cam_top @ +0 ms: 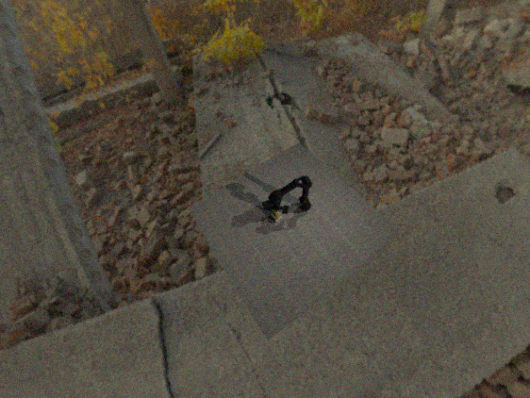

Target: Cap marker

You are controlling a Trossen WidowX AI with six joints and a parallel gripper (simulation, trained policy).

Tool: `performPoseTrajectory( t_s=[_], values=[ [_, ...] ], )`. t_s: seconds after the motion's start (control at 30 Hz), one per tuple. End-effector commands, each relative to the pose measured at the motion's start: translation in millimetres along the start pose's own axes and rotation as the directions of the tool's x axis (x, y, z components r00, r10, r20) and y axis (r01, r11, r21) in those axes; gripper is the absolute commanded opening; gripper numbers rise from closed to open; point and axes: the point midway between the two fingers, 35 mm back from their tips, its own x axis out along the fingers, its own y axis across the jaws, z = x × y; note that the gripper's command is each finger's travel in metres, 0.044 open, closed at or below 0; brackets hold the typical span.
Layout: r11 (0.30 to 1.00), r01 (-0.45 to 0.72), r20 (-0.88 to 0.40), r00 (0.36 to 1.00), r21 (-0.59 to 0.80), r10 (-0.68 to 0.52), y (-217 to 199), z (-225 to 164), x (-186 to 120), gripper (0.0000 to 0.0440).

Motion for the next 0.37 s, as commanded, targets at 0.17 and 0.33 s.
performPoseTrajectory(
  t_s=[0.17, 0.33],
  values=[
    [0.998, -0.057, -0.018, 0.998, 0.009, 0.057, 5.0, 1.8, -33.2, 0.0440],
    [0.997, -0.077, -0.025, 0.997, 0.014, 0.077, 5.1, 4.7, -46.0, 0.0440]
  ],
)
